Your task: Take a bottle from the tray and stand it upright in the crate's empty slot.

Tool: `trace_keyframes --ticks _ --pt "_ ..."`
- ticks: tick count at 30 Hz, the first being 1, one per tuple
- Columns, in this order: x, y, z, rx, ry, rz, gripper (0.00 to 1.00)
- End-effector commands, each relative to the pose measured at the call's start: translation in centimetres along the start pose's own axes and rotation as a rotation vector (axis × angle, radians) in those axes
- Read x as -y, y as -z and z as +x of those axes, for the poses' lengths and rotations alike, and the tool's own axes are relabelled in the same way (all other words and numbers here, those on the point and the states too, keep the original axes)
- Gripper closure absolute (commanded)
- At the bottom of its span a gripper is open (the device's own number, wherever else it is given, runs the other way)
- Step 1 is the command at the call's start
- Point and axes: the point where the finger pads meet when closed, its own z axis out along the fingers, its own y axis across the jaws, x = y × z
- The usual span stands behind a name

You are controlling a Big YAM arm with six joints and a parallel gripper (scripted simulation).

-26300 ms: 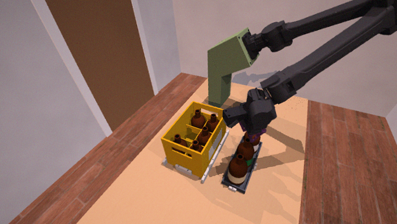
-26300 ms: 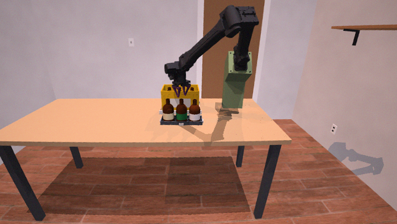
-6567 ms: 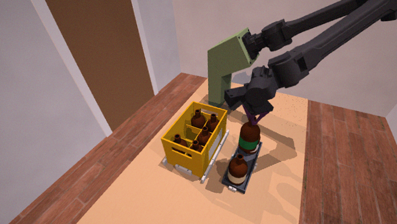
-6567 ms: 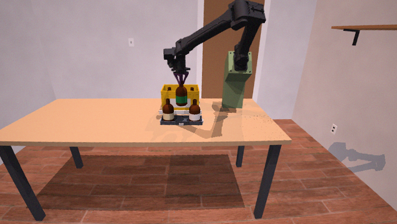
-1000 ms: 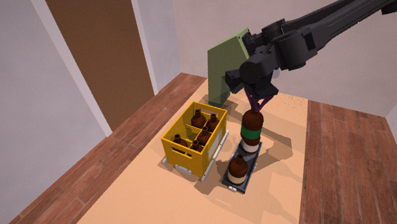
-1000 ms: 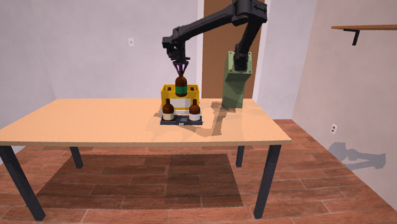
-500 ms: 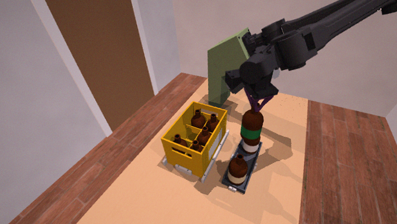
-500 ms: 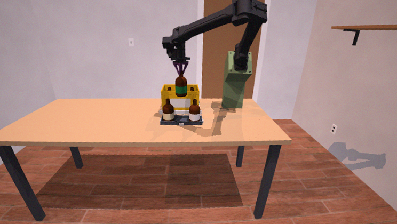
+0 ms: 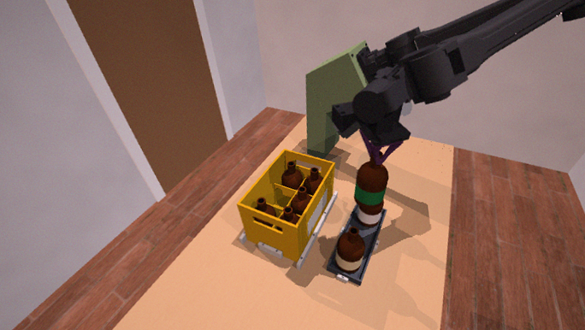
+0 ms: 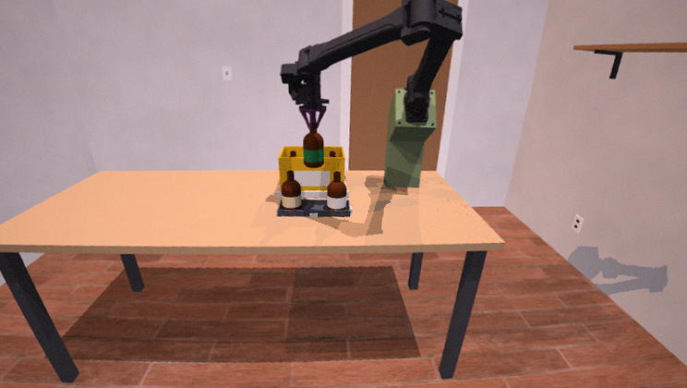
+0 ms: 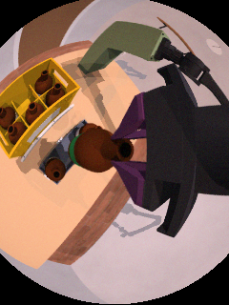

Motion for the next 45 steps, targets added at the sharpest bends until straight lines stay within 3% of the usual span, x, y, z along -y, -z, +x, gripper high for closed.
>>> trace_keyframes --ticks 1,45 --pt "-2.4 1.9 -0.5 0.037 0.060 -0.032 1.00" --pt "-0.2 1.5 -3.3 0.036 0.043 -0.028 1.00"
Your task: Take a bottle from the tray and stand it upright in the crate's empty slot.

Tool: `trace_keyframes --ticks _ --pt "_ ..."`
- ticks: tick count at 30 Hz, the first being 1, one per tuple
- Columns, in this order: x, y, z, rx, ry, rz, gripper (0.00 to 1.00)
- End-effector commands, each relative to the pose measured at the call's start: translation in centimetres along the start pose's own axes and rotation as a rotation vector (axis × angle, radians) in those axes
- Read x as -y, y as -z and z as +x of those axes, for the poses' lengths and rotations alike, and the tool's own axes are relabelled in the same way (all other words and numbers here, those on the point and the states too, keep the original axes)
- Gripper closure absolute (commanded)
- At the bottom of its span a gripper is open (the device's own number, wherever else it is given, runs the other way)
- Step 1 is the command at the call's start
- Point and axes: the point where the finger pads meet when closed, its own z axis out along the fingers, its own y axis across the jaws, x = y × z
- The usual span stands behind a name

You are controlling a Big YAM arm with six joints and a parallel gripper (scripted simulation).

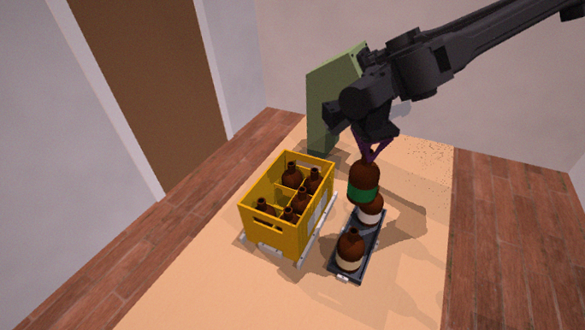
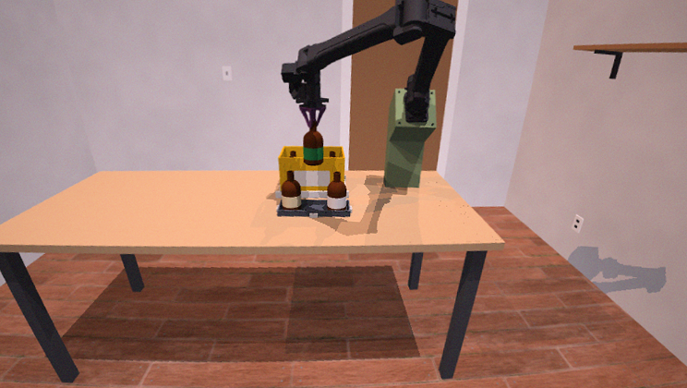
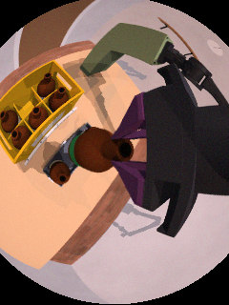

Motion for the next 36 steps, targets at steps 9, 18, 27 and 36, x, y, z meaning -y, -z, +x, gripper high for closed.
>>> trace_keyframes --ticks 9,18,27,36 --pt "-0.5 1.5 -2.9 0.037 0.043 -0.024 1.00" --pt "0.3 1.5 -3.8 0.037 0.043 -0.024 1.00" --pt "1.5 1.5 -5.3 0.037 0.041 -0.023 1.00" --pt "2.5 1.5 -6.5 0.037 0.041 -0.022 1.00"
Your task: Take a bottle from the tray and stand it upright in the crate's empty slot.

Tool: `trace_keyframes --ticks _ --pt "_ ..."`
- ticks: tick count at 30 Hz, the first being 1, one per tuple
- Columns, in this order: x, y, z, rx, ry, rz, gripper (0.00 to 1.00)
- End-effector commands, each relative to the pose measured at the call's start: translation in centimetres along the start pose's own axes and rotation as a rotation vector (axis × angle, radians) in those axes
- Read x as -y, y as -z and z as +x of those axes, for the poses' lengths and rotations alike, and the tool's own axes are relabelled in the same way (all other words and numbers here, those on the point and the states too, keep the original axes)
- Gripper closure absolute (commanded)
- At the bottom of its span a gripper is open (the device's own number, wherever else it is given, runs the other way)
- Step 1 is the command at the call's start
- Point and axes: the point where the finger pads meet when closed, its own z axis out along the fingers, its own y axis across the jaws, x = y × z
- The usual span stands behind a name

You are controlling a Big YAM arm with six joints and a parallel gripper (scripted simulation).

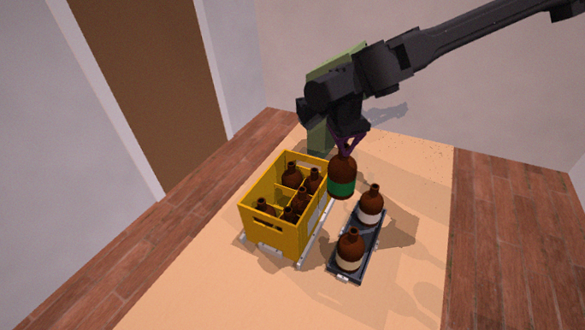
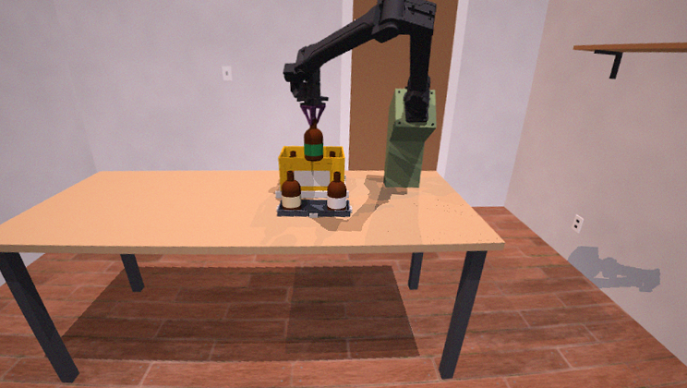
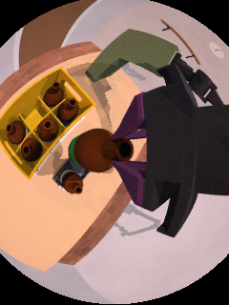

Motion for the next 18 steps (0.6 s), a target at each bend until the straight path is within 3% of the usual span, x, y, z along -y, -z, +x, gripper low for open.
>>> trace_keyframes --ticks 1,14,18 --pt "-1.0 1.6 -2.5 0.041 0.047 -0.023 1.00" --pt "0.4 1.0 -4.1 0.030 0.056 -0.014 1.00" --pt "1.3 1.6 -5.3 0.043 0.049 -0.023 1.00"
